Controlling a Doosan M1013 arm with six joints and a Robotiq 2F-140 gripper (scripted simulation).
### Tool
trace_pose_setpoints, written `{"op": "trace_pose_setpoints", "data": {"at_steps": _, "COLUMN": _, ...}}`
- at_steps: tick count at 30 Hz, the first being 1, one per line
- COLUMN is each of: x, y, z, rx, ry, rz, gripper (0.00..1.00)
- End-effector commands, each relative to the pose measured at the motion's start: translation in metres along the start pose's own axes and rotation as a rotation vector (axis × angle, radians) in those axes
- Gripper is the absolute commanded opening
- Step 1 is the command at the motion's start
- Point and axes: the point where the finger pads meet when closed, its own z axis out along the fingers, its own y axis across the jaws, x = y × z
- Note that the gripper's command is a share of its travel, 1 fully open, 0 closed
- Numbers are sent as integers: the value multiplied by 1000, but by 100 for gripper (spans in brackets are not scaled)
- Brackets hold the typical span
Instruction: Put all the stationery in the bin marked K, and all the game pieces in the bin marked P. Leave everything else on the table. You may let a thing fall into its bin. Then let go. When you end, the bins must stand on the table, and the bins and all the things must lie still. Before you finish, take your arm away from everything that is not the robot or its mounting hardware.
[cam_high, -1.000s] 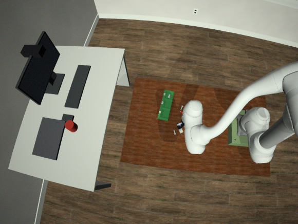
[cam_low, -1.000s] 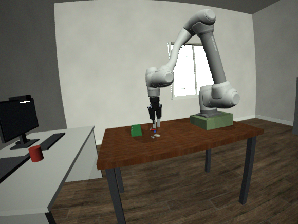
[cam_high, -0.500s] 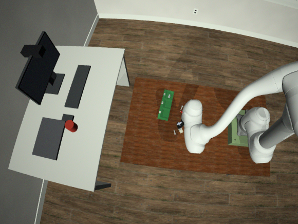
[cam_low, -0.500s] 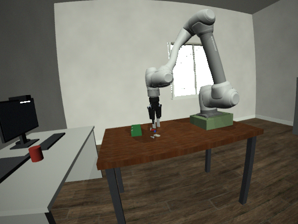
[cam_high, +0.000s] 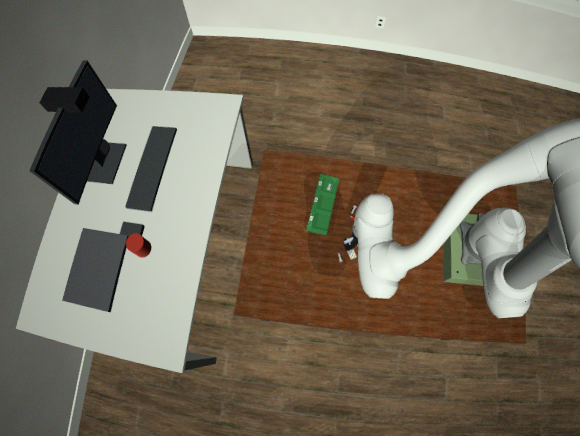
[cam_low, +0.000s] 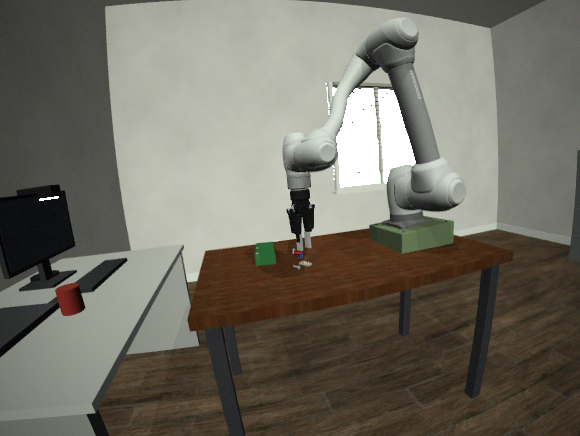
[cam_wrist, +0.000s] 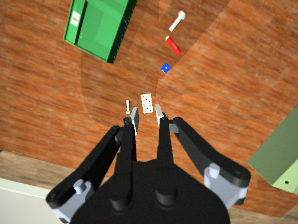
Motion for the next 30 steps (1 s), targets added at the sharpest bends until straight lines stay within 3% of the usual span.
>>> {"op": "trace_pose_setpoints", "data": {"at_steps": 1, "x": 0, "y": 0, "z": 11, "rx": 0, "ry": 0, "rz": 0, "gripper": 25}}
{"op": "trace_pose_setpoints", "data": {"at_steps": 13, "x": 0, "y": 0, "z": 50, "rx": 0, "ry": 0, "rz": 0, "gripper": 25}}
{"op": "trace_pose_setpoints", "data": {"at_steps": 30, "x": 0, "y": 0, "z": 62, "rx": 0, "ry": 0, "rz": 0, "gripper": 25}}
